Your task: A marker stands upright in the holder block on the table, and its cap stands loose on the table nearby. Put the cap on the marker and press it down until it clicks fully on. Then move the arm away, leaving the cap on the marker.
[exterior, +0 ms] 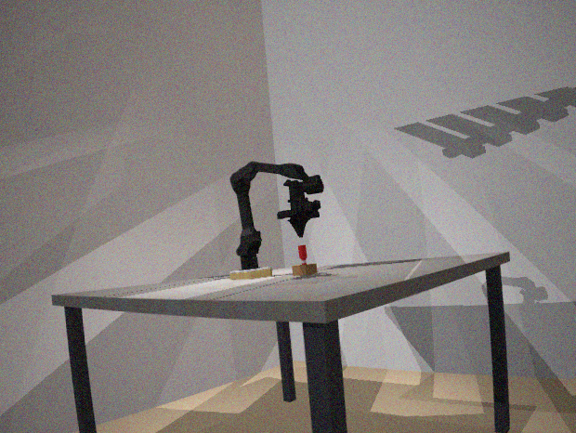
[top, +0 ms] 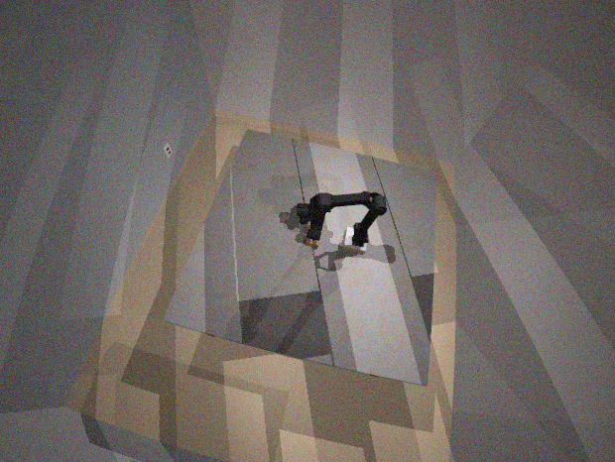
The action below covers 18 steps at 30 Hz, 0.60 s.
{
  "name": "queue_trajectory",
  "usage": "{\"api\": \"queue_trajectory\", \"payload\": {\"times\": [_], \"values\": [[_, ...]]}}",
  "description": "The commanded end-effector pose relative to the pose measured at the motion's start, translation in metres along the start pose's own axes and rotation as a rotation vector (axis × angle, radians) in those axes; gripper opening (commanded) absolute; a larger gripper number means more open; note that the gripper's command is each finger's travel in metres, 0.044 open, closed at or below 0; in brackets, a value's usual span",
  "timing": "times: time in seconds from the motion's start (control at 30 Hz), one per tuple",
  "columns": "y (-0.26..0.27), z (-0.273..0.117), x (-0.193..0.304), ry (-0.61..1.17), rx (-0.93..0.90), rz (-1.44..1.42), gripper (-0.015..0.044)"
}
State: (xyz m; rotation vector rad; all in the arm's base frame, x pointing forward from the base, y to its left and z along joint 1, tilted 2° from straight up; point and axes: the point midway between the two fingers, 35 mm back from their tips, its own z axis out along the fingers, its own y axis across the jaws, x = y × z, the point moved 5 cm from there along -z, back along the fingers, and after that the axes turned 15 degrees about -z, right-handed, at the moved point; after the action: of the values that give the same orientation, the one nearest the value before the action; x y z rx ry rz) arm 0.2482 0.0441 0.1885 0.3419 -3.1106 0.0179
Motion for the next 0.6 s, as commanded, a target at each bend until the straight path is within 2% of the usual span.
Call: {"api": "queue_trajectory", "payload": {"times": [0.0,0.57], "values": [[0.0,0.0,0.0,-0.003,-0.001,-0.01,0.0],[0.0,0.018,0.0,-0.003,-0.001,-0.01,0.0]]}}
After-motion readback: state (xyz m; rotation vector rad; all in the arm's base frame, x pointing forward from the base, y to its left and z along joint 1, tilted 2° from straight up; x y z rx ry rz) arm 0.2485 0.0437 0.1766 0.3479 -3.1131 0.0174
